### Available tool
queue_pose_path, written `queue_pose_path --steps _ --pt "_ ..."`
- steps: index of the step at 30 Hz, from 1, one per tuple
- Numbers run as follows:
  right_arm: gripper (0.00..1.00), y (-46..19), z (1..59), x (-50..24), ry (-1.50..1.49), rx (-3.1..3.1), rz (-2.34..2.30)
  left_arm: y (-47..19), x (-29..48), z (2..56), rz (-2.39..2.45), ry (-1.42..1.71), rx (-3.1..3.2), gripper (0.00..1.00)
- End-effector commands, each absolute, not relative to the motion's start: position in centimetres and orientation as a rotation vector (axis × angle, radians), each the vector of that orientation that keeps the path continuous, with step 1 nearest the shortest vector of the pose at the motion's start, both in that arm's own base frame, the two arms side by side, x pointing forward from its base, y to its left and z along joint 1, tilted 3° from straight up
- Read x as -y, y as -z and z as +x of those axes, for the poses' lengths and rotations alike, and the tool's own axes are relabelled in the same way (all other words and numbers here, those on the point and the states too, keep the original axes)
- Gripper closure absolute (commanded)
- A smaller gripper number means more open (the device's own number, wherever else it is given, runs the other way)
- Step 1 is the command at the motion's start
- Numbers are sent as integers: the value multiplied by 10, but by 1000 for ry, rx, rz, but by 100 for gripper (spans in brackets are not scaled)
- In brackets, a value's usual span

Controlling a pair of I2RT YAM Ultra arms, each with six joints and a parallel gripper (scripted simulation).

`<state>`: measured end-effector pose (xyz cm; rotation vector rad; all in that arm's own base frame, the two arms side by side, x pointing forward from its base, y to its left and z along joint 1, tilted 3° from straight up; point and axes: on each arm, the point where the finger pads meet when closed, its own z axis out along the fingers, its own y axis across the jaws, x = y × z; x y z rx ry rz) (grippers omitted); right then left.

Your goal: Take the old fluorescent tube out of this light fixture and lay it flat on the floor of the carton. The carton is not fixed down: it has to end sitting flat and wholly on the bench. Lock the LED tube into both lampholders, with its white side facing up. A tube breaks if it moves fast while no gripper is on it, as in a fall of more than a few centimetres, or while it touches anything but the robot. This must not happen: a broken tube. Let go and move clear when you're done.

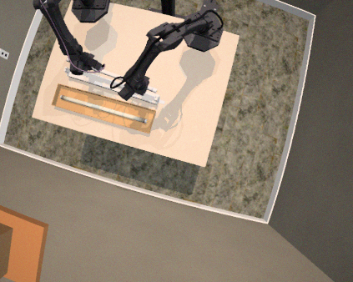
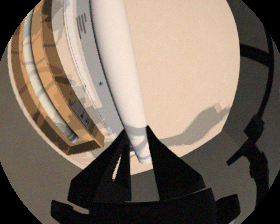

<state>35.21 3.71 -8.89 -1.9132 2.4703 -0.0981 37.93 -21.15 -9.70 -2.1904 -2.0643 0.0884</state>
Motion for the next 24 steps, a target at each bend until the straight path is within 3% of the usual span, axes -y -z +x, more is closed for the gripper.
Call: queue_pose_path --steps 1,24 --pt "89 70 381 -45 139 -2407 -1838 75 224 388 -2247 -114 2091 89" --pt "89 74 380 -41 131 -2419 -1839 86 221 387 -2222 -128 2085 89"
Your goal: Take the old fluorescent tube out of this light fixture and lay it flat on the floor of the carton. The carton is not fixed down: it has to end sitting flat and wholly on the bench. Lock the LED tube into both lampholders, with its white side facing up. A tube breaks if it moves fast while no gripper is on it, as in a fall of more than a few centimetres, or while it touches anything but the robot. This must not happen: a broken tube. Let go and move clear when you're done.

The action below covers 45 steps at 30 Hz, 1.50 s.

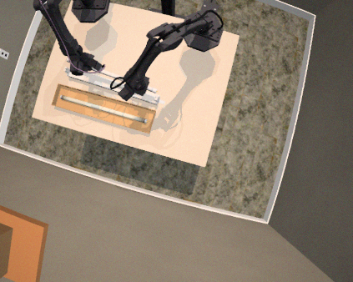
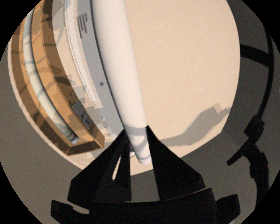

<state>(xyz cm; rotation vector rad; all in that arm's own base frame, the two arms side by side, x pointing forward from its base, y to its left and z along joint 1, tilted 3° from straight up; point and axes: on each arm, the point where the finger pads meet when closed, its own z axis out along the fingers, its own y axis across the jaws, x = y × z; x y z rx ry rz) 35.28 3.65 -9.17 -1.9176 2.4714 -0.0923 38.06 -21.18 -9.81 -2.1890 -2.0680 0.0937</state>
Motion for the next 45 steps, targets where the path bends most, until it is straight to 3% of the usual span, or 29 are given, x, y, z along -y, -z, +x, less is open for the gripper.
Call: queue_pose_path --steps 1,45 --pt "89 74 380 -41 131 -2419 -1839 86 221 387 -2222 -128 2085 89" --pt "89 71 399 -39 130 -2398 -1870 73 231 401 -2237 -110 2103 89"
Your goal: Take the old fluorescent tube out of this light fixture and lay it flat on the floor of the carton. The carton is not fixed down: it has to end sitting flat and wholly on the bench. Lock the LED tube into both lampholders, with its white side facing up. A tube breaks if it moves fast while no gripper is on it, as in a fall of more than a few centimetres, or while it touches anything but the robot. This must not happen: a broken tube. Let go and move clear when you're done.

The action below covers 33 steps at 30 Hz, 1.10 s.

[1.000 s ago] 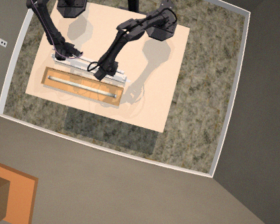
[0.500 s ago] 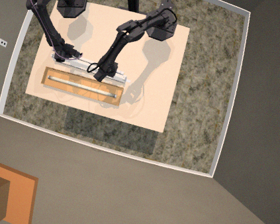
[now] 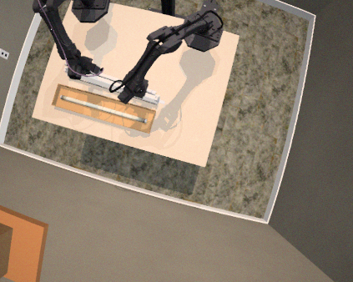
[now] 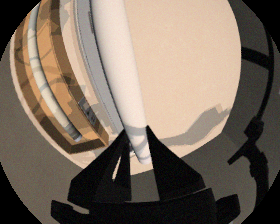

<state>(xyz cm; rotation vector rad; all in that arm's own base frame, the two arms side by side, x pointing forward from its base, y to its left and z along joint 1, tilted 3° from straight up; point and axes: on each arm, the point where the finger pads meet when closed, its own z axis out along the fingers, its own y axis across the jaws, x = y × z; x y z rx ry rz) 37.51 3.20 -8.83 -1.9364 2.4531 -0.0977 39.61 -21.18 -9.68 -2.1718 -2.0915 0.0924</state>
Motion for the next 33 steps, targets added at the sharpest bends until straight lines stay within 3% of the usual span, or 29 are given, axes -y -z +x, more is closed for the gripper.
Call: queue_pose_path --steps 1,33 --pt "89 67 402 -41 138 -2387 -1869 73 231 402 -2239 -110 2101 89" --pt "89 65 416 -40 143 -2365 -1892 86 229 405 -2211 -122 2094 89"
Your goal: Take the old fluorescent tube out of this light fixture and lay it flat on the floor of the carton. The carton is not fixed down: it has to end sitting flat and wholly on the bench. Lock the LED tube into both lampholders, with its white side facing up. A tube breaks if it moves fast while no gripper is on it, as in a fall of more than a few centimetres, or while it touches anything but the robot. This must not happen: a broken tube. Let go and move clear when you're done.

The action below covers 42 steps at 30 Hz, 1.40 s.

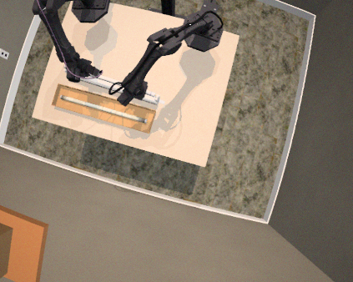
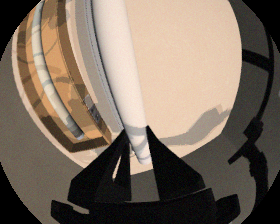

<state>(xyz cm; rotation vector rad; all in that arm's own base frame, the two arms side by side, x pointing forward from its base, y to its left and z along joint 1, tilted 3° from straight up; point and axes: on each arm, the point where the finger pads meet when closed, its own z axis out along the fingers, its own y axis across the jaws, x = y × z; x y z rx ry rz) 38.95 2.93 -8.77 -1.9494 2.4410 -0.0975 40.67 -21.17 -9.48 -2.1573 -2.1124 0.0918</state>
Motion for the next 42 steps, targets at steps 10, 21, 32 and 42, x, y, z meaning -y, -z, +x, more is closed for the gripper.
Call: queue_pose_path --steps 10,21,32,42 --pt "89 77 409 -35 115 -2396 -1903 89 227 405 -2200 -128 2089 89" --pt "89 81 413 -32 110 -2402 -1903 93 226 407 -2194 -134 2087 89" --pt "89 66 421 -35 133 -2372 -1902 77 231 415 -2220 -118 2108 89" --pt "89 64 428 -33 143 -2369 -1889 81 227 419 -2207 -122 2117 89"
